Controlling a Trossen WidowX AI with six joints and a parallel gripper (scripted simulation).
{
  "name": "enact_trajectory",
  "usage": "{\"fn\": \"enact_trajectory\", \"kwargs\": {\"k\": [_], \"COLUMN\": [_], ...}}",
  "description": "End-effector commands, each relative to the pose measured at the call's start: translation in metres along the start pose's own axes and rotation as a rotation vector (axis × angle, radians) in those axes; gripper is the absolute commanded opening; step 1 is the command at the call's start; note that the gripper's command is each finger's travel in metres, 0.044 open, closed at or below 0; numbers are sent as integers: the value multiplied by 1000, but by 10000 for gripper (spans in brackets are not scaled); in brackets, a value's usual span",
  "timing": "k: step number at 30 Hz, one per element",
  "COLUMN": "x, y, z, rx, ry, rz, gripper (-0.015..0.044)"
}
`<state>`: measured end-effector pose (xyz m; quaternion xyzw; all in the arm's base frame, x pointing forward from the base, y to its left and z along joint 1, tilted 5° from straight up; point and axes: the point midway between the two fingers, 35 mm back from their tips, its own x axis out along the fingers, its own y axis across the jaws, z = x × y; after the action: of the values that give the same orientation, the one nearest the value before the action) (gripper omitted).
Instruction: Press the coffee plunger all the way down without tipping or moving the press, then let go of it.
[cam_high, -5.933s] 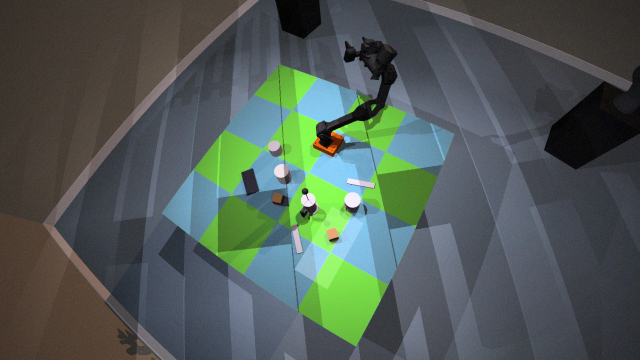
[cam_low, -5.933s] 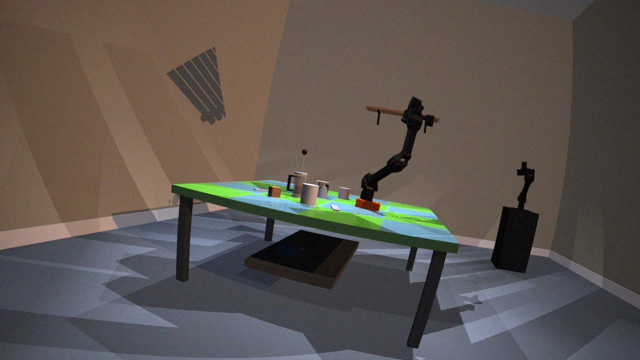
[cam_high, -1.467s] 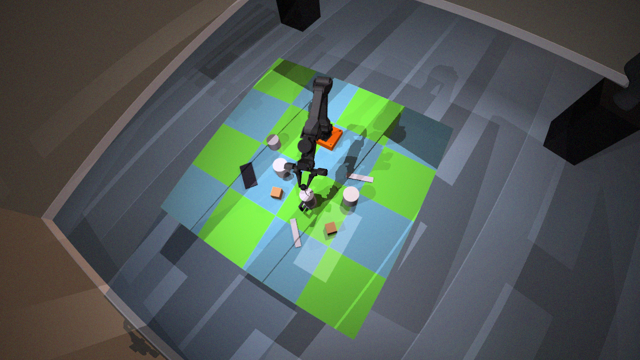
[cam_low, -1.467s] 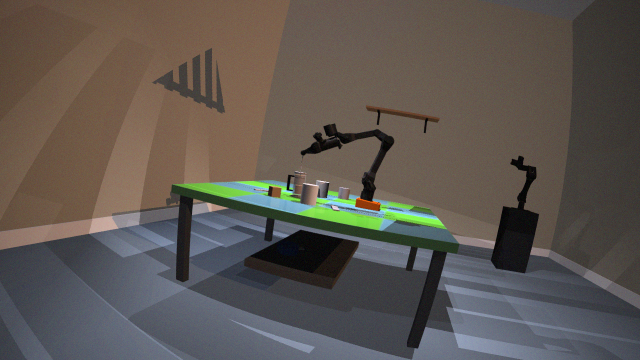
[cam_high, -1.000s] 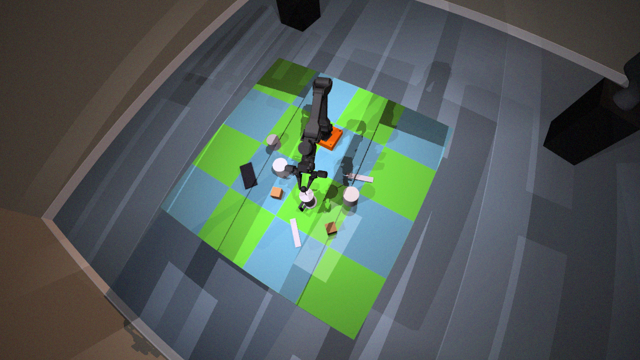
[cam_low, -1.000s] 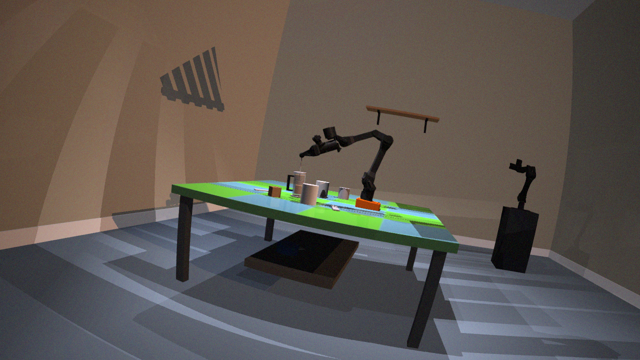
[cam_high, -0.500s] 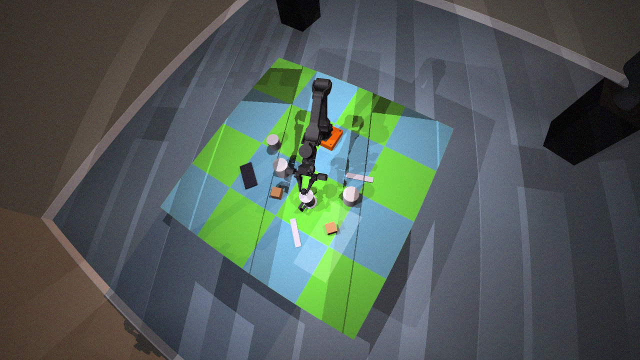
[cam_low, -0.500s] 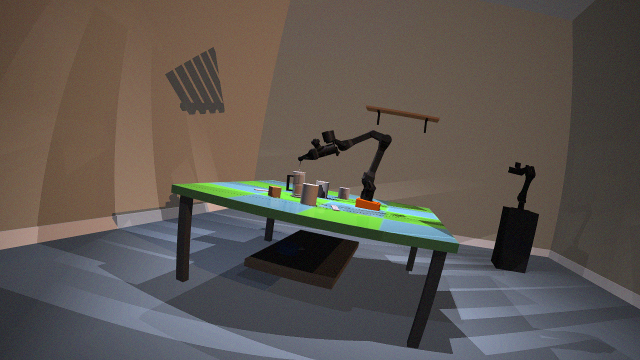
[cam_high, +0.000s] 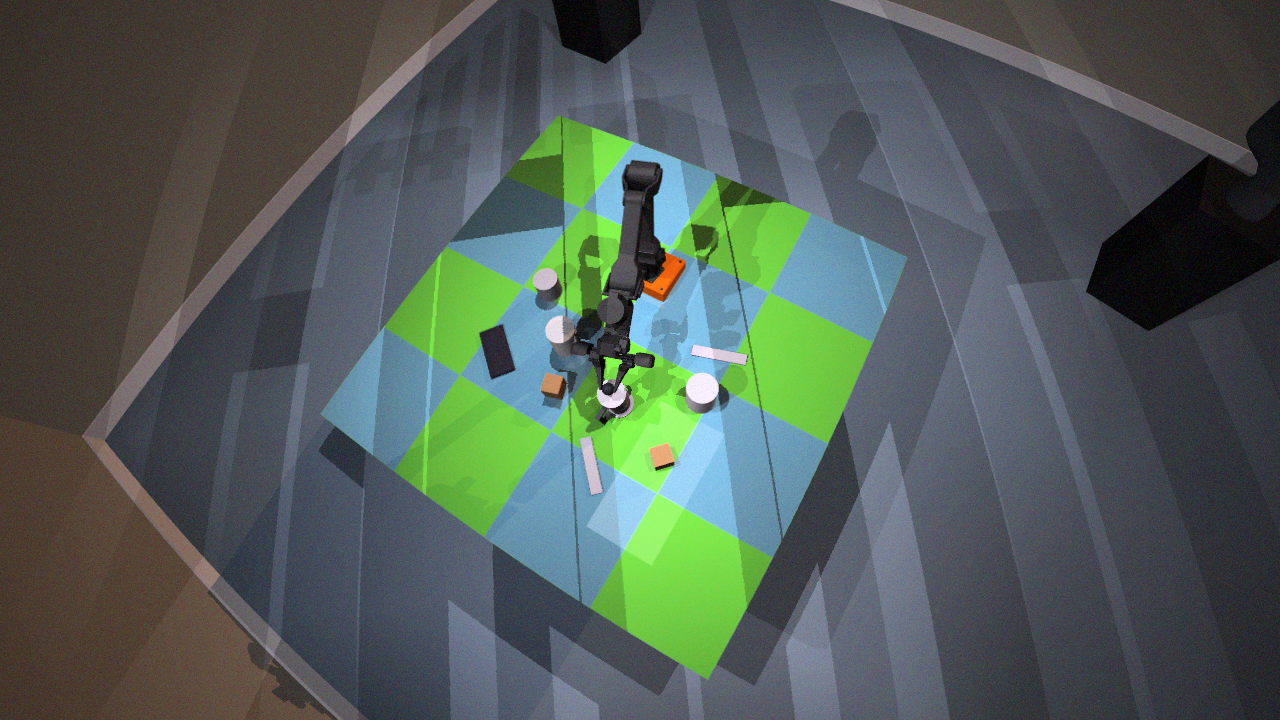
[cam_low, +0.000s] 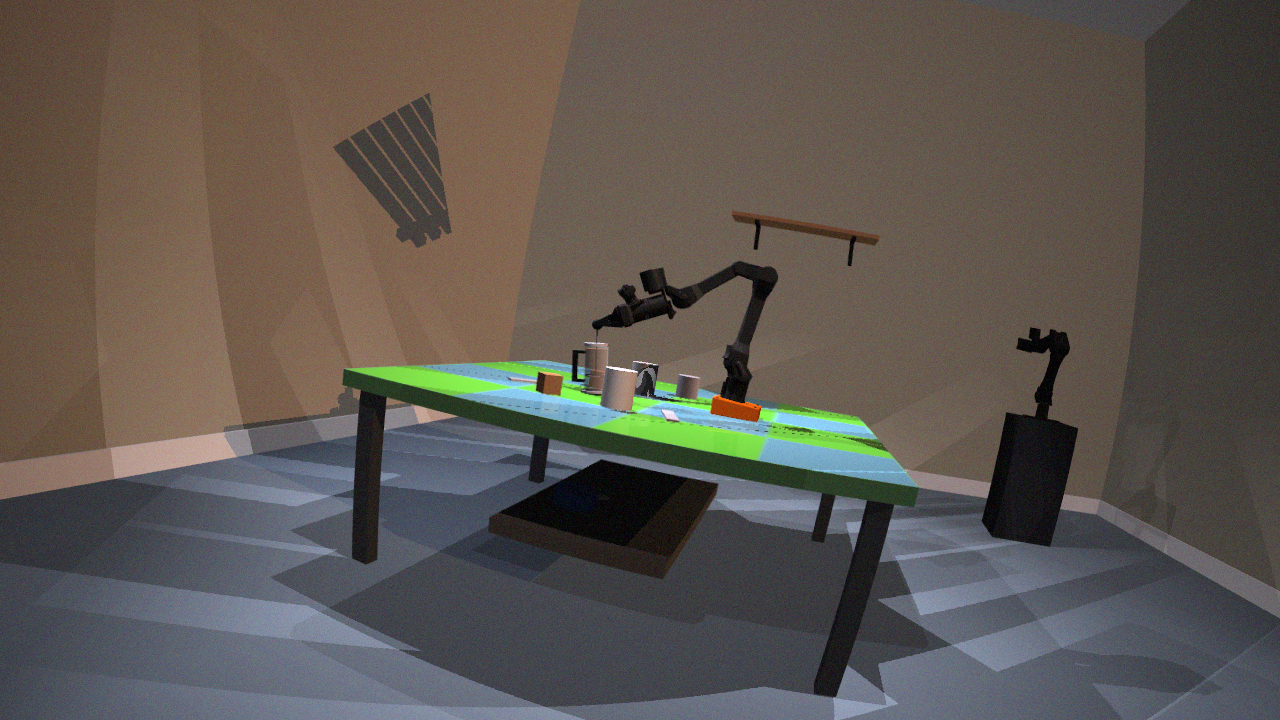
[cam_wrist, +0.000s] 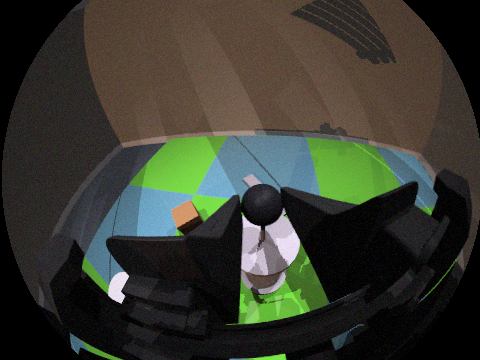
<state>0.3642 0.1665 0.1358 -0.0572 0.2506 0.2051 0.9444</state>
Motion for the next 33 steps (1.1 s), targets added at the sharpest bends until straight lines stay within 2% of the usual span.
{"fn": "enact_trajectory", "kwargs": {"k": [1,33], "x": [9,15], "y": [0,0], "z": [-23,-16], "rx": [1,1], "ry": [67,66], "rz": [3,2], "gripper": [118,118]}}
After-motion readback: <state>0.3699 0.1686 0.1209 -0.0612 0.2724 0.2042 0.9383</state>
